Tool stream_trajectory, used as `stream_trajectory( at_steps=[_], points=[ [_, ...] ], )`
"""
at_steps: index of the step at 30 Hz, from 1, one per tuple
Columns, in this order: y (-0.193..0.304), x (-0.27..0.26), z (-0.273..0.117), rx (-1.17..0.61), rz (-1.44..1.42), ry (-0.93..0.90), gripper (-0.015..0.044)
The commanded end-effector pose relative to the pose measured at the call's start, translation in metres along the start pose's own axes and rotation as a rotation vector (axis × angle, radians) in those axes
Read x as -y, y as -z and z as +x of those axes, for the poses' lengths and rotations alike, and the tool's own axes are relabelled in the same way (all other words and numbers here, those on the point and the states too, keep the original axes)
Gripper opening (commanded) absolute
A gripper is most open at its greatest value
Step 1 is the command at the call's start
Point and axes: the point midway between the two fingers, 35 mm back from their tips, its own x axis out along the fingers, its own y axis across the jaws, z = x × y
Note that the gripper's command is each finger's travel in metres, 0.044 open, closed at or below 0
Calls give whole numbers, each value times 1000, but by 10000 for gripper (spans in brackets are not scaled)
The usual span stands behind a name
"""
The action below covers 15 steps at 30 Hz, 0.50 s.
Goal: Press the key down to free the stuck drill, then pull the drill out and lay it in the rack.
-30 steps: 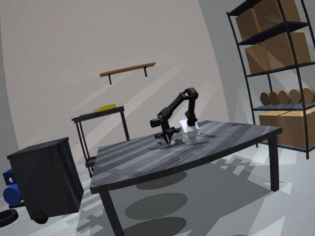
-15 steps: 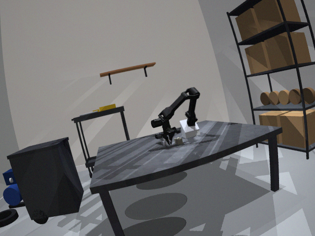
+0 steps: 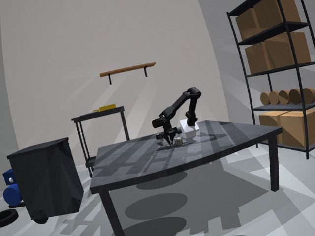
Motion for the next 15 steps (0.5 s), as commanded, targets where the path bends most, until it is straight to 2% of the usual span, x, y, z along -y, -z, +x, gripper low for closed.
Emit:
stream_trajectory(
  at_steps=[1,15],
  points=[
    [-4,1,-1,-4,1,4,0],
    [-2,-1,-10,-5,1,4,0]
  ],
)
